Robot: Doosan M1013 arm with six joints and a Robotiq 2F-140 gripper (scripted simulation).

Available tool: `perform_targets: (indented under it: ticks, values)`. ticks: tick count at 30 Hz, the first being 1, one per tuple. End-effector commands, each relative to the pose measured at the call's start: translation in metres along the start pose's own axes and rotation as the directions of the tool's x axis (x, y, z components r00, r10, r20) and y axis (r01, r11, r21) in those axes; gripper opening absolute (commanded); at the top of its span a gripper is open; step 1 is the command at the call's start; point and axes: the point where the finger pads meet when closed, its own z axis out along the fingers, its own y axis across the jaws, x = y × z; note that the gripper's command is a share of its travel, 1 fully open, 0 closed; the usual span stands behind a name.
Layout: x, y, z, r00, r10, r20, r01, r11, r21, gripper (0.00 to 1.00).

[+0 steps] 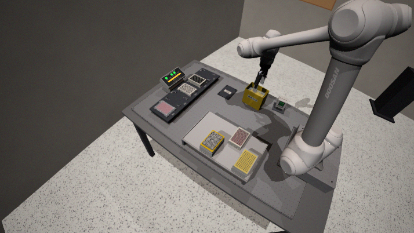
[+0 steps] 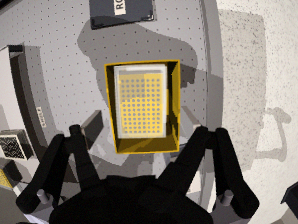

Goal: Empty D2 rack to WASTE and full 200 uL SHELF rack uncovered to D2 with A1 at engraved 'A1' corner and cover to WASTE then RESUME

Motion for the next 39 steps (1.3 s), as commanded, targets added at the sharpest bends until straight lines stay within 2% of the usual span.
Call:
perform_targets:
  ticks: [1,14,39]
  values:
    - [0.0,0.0,0.0,1.0,0.0,0.0,0.0,1.0,0.0,0.77]
    - [0.0,0.0,-0.003,1.0,0.0,0.0,0.0,1.0,0.0,0.77]
    - [0.0,0.0,-0.042,1.0,0.0,0.0,0.0,1.0,0.0,0.77]
